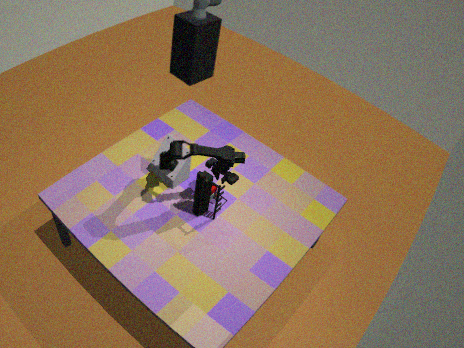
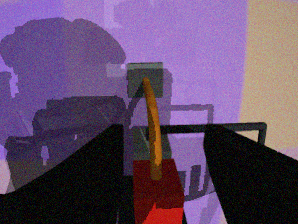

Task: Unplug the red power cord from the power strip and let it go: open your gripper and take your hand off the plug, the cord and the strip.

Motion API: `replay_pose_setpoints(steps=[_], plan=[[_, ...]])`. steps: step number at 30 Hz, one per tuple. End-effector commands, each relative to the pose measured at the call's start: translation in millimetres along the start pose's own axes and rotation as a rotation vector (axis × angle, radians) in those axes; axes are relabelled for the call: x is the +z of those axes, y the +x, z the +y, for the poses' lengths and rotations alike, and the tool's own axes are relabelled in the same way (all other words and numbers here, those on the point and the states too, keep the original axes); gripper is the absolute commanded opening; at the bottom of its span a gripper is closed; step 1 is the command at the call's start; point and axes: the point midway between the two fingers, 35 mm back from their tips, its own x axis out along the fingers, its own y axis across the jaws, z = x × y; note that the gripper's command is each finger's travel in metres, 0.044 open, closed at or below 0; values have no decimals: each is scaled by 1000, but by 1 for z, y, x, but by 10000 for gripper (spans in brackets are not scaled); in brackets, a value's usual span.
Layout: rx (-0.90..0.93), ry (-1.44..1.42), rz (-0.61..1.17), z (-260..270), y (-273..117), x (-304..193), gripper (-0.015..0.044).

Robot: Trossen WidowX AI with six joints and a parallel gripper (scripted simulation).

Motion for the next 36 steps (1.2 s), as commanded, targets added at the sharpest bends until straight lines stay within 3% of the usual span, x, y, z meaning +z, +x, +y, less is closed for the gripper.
replay_pose_setpoints(steps=[1, 36], plan=[[1, -45, 28, 2, 1, -6, 160], [2, -45, 30, 0, 1, -46, 160]])
